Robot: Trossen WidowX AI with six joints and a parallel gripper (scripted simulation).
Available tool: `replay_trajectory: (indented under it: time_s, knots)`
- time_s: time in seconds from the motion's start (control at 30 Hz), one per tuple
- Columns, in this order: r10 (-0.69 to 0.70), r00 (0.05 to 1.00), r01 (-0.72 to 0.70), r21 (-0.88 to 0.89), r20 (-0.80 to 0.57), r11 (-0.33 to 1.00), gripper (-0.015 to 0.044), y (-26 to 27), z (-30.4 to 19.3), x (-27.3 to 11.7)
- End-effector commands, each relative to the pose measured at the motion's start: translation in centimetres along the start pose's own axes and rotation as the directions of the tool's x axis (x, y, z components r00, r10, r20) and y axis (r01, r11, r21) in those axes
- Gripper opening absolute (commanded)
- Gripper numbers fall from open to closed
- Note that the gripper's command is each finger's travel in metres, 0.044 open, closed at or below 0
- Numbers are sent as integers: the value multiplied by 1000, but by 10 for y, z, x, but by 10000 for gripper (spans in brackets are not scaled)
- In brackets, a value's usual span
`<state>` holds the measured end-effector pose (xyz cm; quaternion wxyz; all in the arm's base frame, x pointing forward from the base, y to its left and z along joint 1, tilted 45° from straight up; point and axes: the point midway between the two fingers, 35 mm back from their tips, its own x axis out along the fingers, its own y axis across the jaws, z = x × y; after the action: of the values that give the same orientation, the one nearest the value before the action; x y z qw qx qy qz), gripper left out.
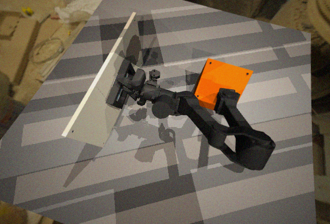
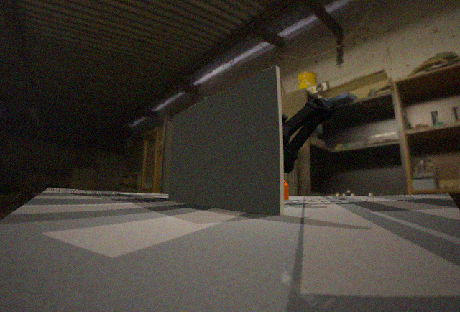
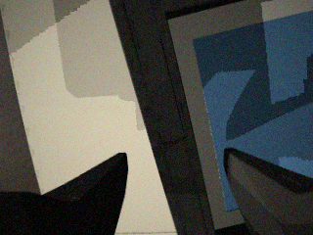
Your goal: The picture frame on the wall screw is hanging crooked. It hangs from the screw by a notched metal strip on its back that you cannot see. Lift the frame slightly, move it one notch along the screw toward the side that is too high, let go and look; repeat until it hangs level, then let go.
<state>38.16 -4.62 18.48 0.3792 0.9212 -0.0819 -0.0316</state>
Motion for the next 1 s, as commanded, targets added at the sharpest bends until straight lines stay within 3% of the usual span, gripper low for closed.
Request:
replay_trajectory:
  time_s: [0.0, 0.3, 0.53, 0.97]
  knots:
    - [5, 1000, -5, -52, -2, 999, 260, 3, -5, -20]
    - [4, 1000, -3, -264, 1, 965, 260, -3, -1, -93]
    - [2, 1000, -2, -261, 0, 965, 260, 2, -4, -94]
    - [1, 1000, 0, -358, 3, 934, 260, 29, -11, -153]
